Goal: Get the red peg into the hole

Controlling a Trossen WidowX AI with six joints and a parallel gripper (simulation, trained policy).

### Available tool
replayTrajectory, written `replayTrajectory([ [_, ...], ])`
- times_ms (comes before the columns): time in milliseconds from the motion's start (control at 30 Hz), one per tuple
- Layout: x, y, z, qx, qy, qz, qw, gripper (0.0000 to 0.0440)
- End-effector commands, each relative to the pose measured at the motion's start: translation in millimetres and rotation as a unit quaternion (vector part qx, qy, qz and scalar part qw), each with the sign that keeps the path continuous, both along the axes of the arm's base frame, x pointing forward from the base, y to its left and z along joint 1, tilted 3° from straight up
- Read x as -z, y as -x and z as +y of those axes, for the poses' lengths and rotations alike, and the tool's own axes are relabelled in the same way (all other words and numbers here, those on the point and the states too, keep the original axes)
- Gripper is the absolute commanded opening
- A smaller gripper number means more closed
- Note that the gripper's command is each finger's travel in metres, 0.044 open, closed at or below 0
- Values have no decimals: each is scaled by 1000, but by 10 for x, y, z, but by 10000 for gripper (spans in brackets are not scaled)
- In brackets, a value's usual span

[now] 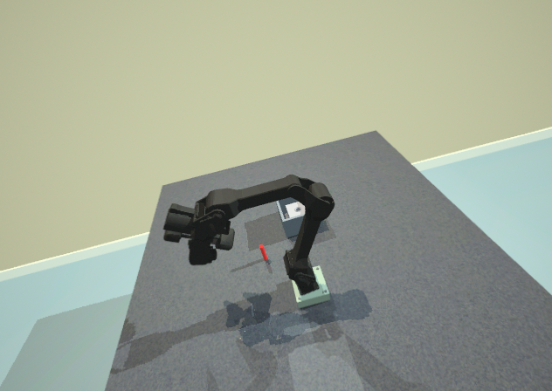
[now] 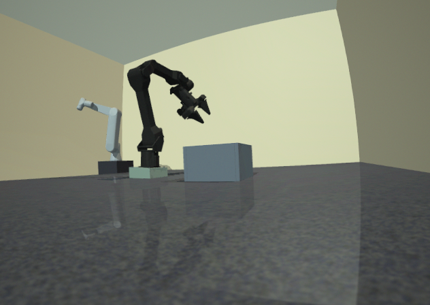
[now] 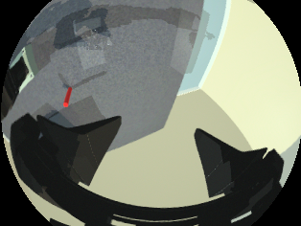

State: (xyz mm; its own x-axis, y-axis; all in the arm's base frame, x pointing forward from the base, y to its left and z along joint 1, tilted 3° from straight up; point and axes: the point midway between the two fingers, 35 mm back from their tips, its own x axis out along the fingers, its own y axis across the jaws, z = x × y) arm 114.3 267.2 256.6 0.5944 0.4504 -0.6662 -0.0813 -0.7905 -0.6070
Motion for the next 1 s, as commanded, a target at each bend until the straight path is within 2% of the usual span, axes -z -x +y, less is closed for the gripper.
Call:
replayTrajectory([
  [0, -48, -66, -46, 48, -45, 38, 997, 440],
  [233, -91, -183, -135, 131, -112, 96, 980, 440],
  [467, -102, -294, -238, 215, -173, 151, 949, 440],
  [700, -74, -396, -351, 301, -227, 203, 904, 440],
  [967, 0, -498, -491, 399, -279, 254, 836, 440],
])
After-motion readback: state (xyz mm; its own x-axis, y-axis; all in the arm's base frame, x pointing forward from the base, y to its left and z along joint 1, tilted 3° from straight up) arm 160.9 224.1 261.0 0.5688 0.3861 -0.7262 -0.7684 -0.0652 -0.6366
